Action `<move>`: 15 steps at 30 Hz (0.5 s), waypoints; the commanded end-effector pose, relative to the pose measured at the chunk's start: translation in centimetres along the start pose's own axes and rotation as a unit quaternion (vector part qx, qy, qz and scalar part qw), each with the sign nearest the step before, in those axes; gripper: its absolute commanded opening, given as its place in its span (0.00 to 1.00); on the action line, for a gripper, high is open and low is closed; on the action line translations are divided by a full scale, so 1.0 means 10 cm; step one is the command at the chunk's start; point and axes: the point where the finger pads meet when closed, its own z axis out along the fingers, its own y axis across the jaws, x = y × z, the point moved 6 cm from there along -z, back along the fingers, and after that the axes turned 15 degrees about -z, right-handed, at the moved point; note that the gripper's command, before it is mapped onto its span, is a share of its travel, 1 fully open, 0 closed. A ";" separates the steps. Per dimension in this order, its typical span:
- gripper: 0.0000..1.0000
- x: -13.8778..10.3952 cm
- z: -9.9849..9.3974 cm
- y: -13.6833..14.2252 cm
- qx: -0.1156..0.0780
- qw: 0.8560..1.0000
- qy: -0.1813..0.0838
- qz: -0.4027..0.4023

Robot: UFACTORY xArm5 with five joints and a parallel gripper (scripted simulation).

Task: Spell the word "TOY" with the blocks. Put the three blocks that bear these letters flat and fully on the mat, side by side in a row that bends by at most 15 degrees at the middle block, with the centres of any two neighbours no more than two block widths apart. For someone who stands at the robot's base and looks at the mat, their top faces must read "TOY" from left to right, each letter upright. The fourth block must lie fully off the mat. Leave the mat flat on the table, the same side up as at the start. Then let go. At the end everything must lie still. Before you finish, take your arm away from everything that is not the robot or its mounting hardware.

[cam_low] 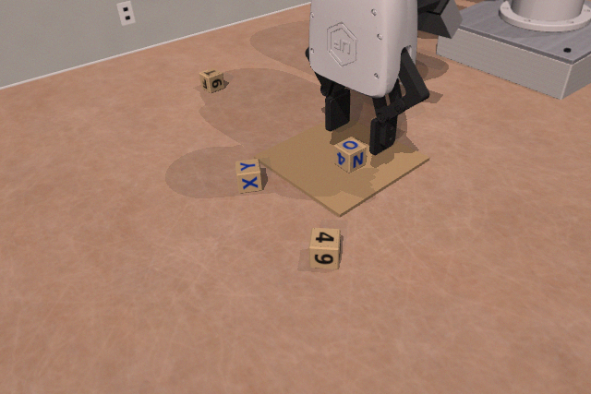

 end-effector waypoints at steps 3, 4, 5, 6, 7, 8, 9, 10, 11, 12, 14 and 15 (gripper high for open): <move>0.63 -0.01 0.05 0.00 0.000 1.000 -0.001 0.000; 0.63 -0.01 0.07 0.00 0.000 1.000 -0.001 0.000; 0.63 -0.01 0.07 0.00 0.000 1.000 -0.001 0.000; 0.63 -0.01 0.07 0.00 0.000 1.000 -0.001 0.000; 0.63 -0.01 0.09 0.00 0.000 1.000 -0.001 0.000; 0.63 -0.01 0.11 0.00 0.000 1.000 -0.001 0.000; 0.63 -0.01 0.12 0.00 0.000 1.000 -0.001 0.000; 0.63 -0.01 0.14 0.00 0.000 1.000 -0.001 0.000; 0.63 -0.01 0.16 0.00 0.000 1.000 -0.001 0.000; 0.63 -0.01 0.18 0.00 0.000 1.000 -0.001 0.000; 0.63 -0.01 0.21 0.00 0.000 1.000 -0.001 0.000; 0.63 -0.01 0.22 0.00 0.000 1.000 -0.001 0.000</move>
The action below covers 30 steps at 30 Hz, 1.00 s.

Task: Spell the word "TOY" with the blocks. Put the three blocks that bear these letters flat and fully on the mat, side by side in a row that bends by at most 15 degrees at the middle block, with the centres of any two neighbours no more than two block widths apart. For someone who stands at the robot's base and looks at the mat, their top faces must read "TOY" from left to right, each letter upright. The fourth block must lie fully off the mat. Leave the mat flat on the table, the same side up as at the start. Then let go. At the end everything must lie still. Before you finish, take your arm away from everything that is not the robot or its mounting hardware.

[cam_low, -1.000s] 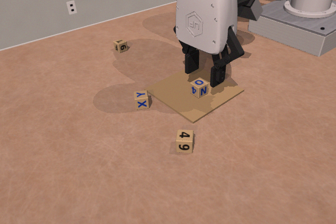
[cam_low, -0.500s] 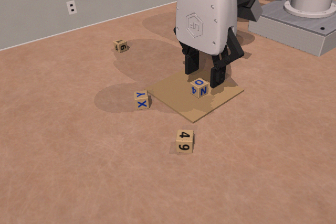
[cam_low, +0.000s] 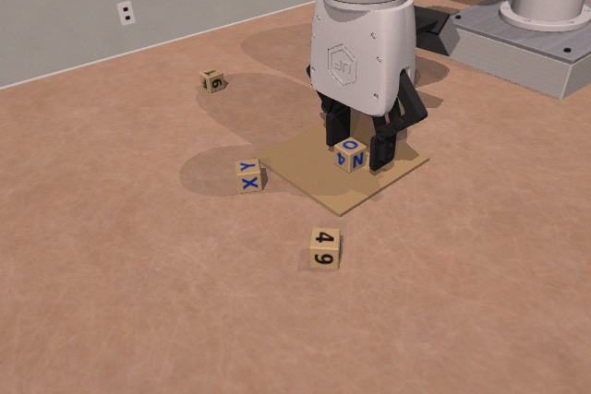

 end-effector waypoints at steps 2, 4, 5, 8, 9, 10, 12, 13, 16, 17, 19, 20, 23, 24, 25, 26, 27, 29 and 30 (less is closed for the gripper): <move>0.63 -0.01 0.05 0.00 0.000 1.000 -0.002 0.000; 0.63 -0.01 0.06 0.00 0.000 1.000 -0.002 0.000; 0.63 -0.01 0.06 0.00 0.000 1.000 -0.002 0.000; 0.63 -0.01 0.07 0.00 0.000 1.000 -0.002 0.000; 0.63 -0.01 0.07 0.00 0.000 1.000 -0.002 0.000; 0.63 -0.01 0.07 0.00 0.000 1.000 -0.002 0.000; 0.63 -0.01 0.07 0.00 0.000 1.000 -0.002 0.000; 0.63 -0.01 0.07 0.00 0.000 1.000 -0.002 0.000; 0.63 -0.01 0.07 0.00 0.000 1.000 -0.002 0.000; 0.63 -0.01 0.07 0.00 0.000 1.000 -0.002 0.000; 0.63 -0.01 0.07 0.00 0.000 1.000 -0.002 0.000; 0.63 -0.01 0.07 0.00 0.000 1.000 -0.002 0.000; 0.63 -0.01 0.07 0.00 0.000 1.000 -0.002 0.000; 0.63 -0.01 0.07 0.00 0.000 1.000 -0.002 0.000; 0.63 -0.01 0.07 0.00 0.000 1.000 -0.002 0.000; 0.63 -0.01 0.07 0.00 0.000 1.000 -0.002 0.000; 0.63 -0.01 0.07 0.00 0.000 1.000 -0.002 0.000; 0.63 -0.01 0.07 0.00 0.000 1.000 -0.002 0.000; 0.63 -0.01 0.07 0.00 0.000 1.000 -0.002 0.000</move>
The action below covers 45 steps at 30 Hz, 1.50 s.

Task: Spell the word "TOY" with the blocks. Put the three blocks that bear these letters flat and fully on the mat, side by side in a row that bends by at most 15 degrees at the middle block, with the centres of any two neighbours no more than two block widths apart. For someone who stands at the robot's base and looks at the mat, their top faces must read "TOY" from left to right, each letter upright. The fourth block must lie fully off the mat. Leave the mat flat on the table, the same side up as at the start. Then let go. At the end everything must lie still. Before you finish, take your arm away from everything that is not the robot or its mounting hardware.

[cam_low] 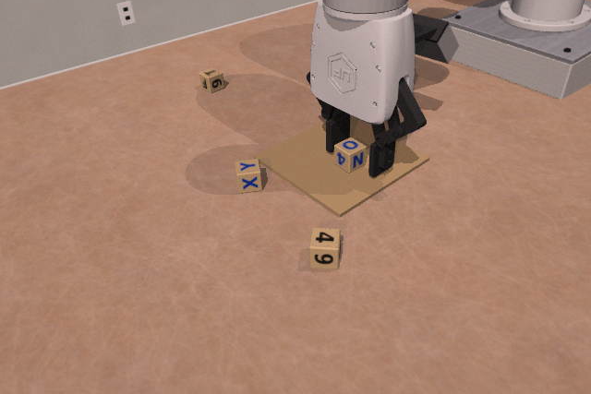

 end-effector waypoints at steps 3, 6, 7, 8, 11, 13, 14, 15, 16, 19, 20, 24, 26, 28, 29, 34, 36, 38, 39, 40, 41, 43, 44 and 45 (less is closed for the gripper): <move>0.63 -0.01 -0.01 0.00 0.000 1.000 -0.002 0.000; 0.63 -0.01 -0.01 0.00 0.000 1.000 -0.002 0.000; 0.63 -0.01 -0.01 0.00 0.000 1.000 -0.002 0.000; 0.63 -0.01 -0.01 0.00 0.000 1.000 -0.002 0.000; 0.63 -0.01 -0.01 0.00 0.000 1.000 -0.002 0.000; 0.63 -0.01 -0.01 0.00 0.000 1.000 -0.002 0.000; 0.63 -0.01 -0.01 0.00 0.000 1.000 -0.002 0.000; 0.63 -0.01 -0.01 0.00 0.000 1.000 -0.002 0.000; 0.42 -0.01 -0.01 0.00 0.000 1.000 -0.002 0.000; 0.42 -0.01 -0.01 0.00 0.000 1.000 -0.002 0.000; 0.42 -0.01 -0.01 0.00 0.000 1.000 -0.002 0.000; 0.42 -0.01 -0.01 0.00 0.000 1.000 -0.002 0.000; 0.42 -0.01 -0.01 0.00 0.000 1.000 -0.002 0.000; 0.42 -0.01 -0.01 0.00 0.000 1.000 -0.002 0.000; 0.42 -0.01 -0.01 0.00 0.000 1.000 -0.002 0.000; 0.21 -0.01 -0.01 0.00 0.000 1.000 -0.002 0.000; 0.21 -0.01 -0.01 0.00 0.000 1.000 -0.002 0.000; 0.21 -0.01 -0.01 0.00 0.000 1.000 -0.002 0.000; 0.21 -0.01 -0.01 0.00 0.000 1.000 -0.002 0.000; 0.21 -0.01 -0.01 0.00 0.000 1.000 -0.002 0.000; 0.21 -0.01 -0.01 0.00 0.000 1.000 -0.002 0.000; 0.21 -0.01 -0.01 0.00 0.000 1.000 -0.002 0.000; 0.21 -0.01 -0.01 0.00 0.000 1.000 -0.002 0.000; 0.21 -0.01 -0.01 0.00 0.000 1.000 -0.002 0.000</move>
